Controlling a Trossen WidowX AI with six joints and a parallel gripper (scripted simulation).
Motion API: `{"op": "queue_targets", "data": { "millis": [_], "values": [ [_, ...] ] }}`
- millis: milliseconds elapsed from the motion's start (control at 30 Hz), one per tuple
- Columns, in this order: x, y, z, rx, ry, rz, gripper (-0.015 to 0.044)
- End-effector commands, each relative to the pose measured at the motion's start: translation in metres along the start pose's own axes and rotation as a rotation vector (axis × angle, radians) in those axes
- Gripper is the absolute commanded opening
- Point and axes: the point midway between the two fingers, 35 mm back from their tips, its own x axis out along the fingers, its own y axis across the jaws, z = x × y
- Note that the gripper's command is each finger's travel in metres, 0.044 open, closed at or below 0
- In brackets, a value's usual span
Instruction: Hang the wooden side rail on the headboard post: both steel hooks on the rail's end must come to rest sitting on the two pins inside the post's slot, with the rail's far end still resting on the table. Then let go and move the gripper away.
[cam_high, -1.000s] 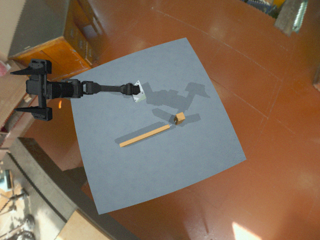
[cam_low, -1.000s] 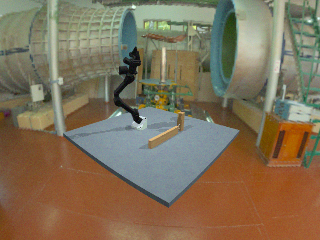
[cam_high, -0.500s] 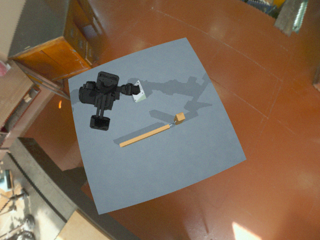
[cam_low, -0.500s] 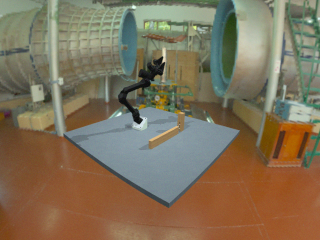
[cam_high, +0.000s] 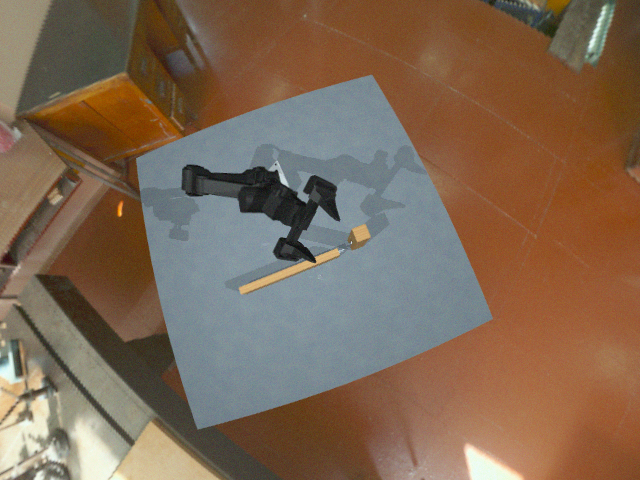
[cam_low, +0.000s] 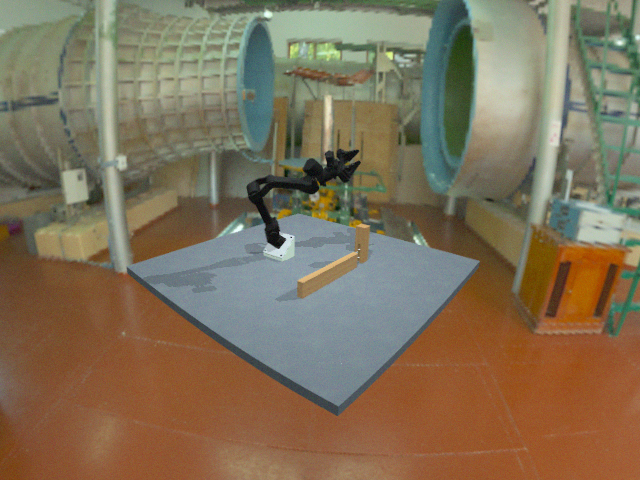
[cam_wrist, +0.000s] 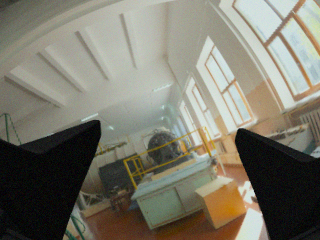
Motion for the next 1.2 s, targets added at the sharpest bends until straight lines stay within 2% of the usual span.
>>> {"op": "queue_targets", "data": {
  "millis": [0,300,633,967,1167],
  "values": [
    [-0.014,0.000,-0.047,-0.045,0.084,-0.015,0.0440],
    [-0.072,-0.007,-0.157,-0.154,0.309,-0.038,0.0440],
    [-0.173,-0.024,-0.248,-0.290,0.582,-0.047,0.0440],
    [-0.291,-0.048,-0.288,-0.434,0.869,-0.029,0.0440],
    [-0.298,-0.050,-0.289,-0.443,0.887,-0.027,0.0440]
  ]
}}
